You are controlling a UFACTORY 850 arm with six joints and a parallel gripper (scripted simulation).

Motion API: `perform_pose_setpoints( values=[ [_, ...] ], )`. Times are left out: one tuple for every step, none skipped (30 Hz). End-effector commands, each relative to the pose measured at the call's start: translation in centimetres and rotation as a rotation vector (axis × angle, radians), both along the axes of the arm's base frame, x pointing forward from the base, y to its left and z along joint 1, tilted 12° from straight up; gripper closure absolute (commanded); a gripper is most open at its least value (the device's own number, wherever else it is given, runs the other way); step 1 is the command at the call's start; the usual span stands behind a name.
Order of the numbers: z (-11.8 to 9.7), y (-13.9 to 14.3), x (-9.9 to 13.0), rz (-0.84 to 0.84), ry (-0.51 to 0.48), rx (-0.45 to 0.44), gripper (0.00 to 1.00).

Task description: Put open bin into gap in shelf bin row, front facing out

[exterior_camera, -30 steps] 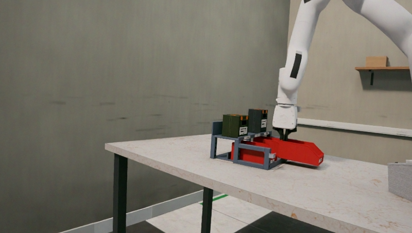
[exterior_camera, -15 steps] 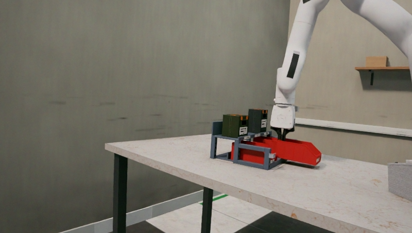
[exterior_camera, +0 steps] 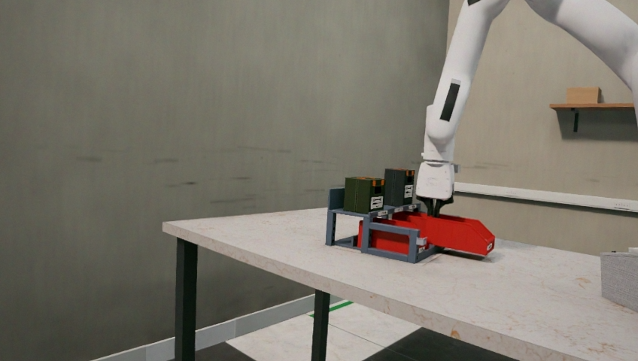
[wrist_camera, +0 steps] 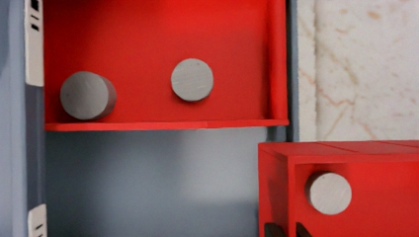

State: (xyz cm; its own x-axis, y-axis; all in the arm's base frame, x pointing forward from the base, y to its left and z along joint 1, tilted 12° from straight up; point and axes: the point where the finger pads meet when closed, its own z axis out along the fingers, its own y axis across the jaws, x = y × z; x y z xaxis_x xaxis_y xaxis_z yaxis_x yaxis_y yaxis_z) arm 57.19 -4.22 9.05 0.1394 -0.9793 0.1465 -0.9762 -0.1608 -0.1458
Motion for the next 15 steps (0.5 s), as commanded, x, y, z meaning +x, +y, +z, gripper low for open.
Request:
perform_pose_setpoints(
  values=[
    [0.09, 0.01, 0.20, 0.000, 0.000, 0.000, 1.00],
    [0.09, 0.01, 0.20, 0.000, 0.000, 0.000, 1.00],
    [0.09, 0.01, 0.20, 0.000, 0.000, 0.000, 1.00],
    [0.09, 0.01, 0.20, 0.000, 0.000, 0.000, 1.00],
    [0.09, 0.01, 0.20, 0.000, 0.000, 0.000, 1.00],
    [0.09, 0.01, 0.20, 0.000, 0.000, 0.000, 1.00],
    [0.09, 0.01, 0.20, 0.000, 0.000, 0.000, 1.00],
    [0.09, 0.01, 0.20, 0.000, 0.000, 0.000, 1.00],
    [0.09, 0.01, 0.20, 0.000, 0.000, 0.000, 1.00],
    [0.09, 0.01, 0.20, 0.000, 0.000, 0.000, 1.00],
    [0.07, 0.00, 0.14, 0.001, -0.006, 0.001, 1.00],
    [0.05, -0.01, 0.09, 0.002, -0.012, 0.002, 1.00],
    [0.03, -0.02, 0.05, 0.003, -0.018, 0.003, 1.00],
    [0.01, -0.03, 0.00, 0.004, -0.024, 0.004, 1.00],
    [-0.01, -0.04, -0.05, 0.005, -0.030, 0.005, 1.00]
  ],
)
